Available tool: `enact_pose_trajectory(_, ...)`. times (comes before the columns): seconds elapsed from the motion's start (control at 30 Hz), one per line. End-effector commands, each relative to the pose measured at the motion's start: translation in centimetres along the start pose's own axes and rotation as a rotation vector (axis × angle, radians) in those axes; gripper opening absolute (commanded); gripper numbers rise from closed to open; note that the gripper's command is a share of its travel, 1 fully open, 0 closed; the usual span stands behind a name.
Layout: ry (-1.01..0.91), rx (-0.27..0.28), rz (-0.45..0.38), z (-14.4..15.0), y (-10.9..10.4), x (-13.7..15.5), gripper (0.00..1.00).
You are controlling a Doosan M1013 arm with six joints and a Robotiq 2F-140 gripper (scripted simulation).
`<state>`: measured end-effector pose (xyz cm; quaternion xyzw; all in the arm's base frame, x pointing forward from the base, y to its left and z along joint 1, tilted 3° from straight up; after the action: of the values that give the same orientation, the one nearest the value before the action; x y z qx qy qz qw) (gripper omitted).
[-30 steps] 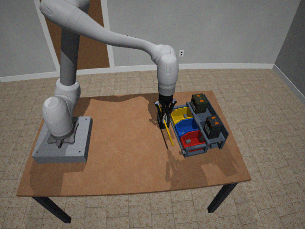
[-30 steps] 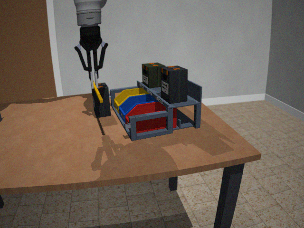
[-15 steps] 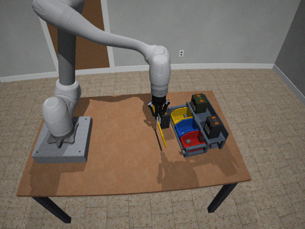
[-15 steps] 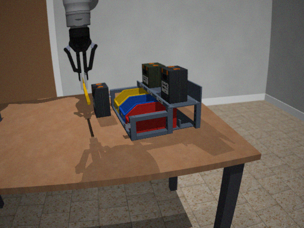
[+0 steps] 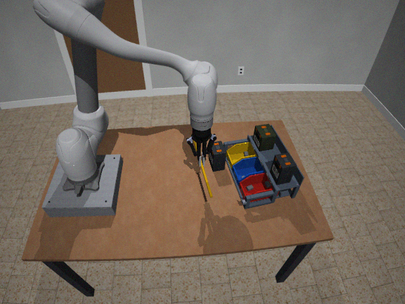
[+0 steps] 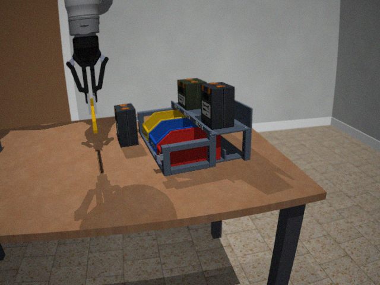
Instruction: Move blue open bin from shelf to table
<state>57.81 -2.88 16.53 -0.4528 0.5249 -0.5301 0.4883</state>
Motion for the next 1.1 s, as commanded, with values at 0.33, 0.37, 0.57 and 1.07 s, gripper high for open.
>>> enact_pose_trajectory(0.33, 0.001, 0.001, 0.0, -5.3, 0.0, 1.5, 0.0)
enact_pose_trajectory(0.37, 0.001, 0.001, 0.0, -5.3, 0.0, 1.5, 0.0)
enact_pose_trajectory(0.57, 0.001, 0.001, 0.0, -5.3, 0.0, 1.5, 0.0)
enact_pose_trajectory(1.07, 0.001, 0.001, 0.0, -5.6, 0.0, 1.5, 0.0)
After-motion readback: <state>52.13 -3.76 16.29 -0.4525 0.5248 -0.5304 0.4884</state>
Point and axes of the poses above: the point where the finger pads meet when closed, its own y axis out along the fingers, its own z axis across the jaws, x = y × z, the point moved 3 cm from there along -y, back along the fingers, and after that the axes turned 15 degrees about y, right-handed, at the moved point
